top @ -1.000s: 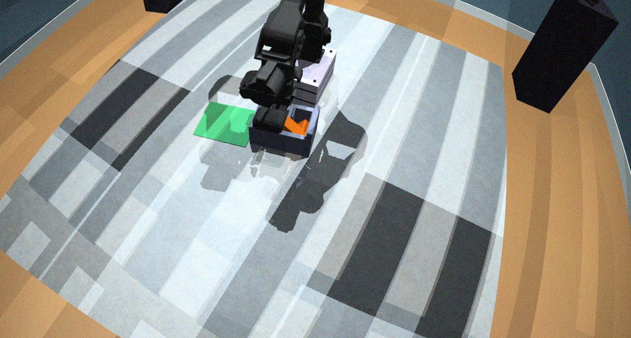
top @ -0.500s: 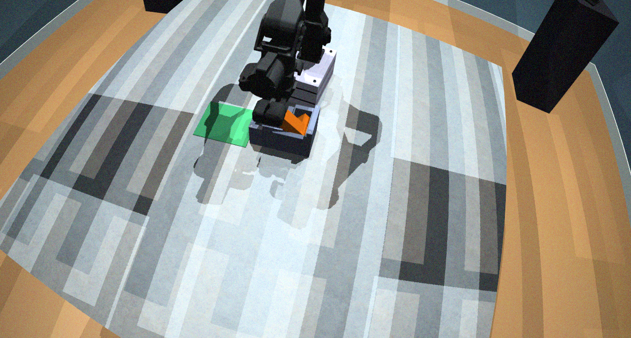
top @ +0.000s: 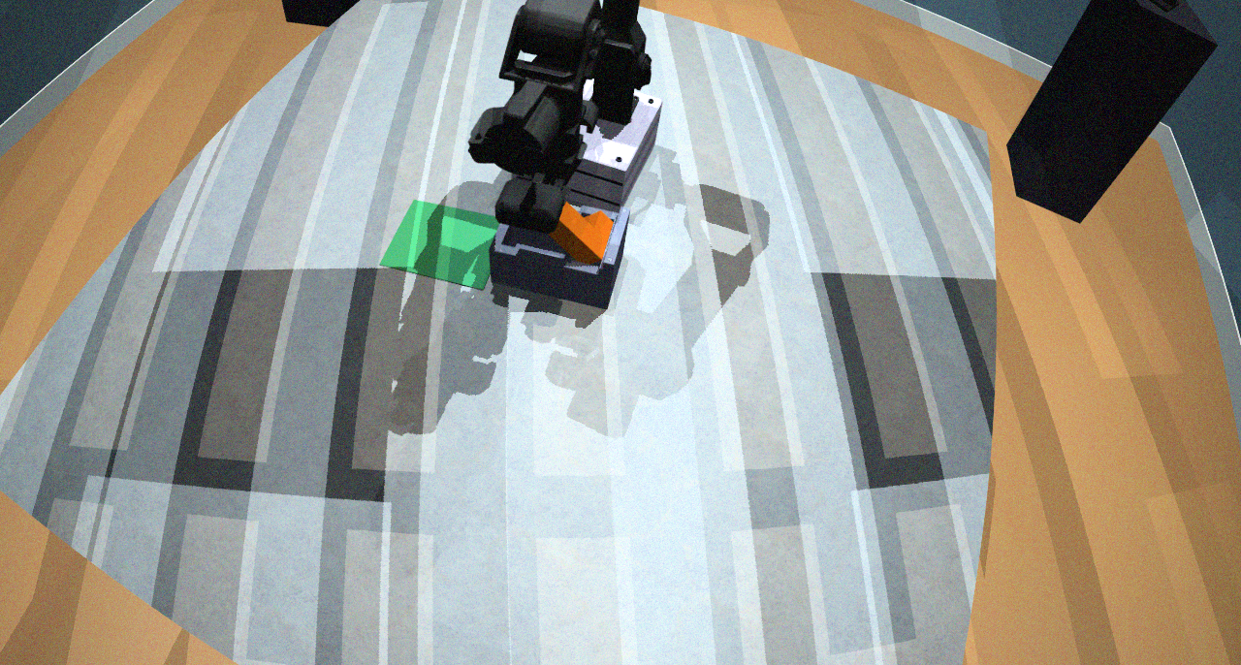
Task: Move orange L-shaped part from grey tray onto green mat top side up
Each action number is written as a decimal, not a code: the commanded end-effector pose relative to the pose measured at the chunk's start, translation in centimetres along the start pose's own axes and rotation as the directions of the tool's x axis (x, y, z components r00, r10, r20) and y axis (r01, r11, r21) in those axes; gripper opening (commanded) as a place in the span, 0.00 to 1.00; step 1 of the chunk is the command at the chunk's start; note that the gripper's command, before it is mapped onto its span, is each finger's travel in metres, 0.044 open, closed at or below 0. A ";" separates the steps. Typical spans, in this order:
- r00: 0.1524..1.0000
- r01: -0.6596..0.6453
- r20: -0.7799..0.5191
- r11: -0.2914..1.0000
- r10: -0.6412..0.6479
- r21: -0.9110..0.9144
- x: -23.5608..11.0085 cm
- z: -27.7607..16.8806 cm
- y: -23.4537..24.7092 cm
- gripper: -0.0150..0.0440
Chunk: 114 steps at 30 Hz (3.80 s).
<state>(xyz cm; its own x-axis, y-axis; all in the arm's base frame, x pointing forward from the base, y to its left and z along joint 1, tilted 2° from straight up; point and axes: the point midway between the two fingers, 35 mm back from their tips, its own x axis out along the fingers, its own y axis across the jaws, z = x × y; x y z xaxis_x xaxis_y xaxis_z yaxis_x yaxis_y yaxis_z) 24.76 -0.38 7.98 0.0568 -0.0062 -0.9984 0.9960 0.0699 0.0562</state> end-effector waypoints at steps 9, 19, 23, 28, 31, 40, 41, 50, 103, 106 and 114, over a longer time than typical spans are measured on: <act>1.000 -0.003 -0.007 1.000 0.003 0.003 -2.1 -0.1 0.0 0.25; 1.000 -0.003 -0.007 1.000 0.003 0.003 -3.4 -0.1 0.0 0.25; 1.000 -0.003 -0.007 1.000 0.003 0.003 -3.4 -0.1 0.0 0.25; 1.000 -0.003 -0.006 1.000 0.003 0.003 -3.5 0.5 0.0 0.25; 1.000 -0.003 -0.005 1.000 0.003 0.003 -3.4 1.4 -0.1 0.25; 1.000 -0.003 -0.001 1.000 0.003 0.003 -3.3 4.9 -0.4 0.25; 1.000 -0.003 -0.001 1.000 0.003 0.003 -3.3 5.3 -0.4 0.25; 1.000 -0.002 0.003 1.000 0.002 0.003 -3.3 8.8 -0.8 0.25; 1.000 -0.001 0.011 1.000 0.001 0.003 1.0 16.7 -1.6 0.25; 1.000 -0.001 0.011 1.000 0.001 0.003 1.4 16.7 -1.6 0.25; 1.000 -0.001 0.011 1.000 0.001 0.003 2.7 16.7 -1.6 0.25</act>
<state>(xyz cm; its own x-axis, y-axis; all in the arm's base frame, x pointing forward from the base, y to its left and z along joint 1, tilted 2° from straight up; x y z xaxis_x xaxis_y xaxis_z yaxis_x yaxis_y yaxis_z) 24.54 -17.30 6.14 0.0616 -0.0241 -0.9978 0.9961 0.0654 0.0599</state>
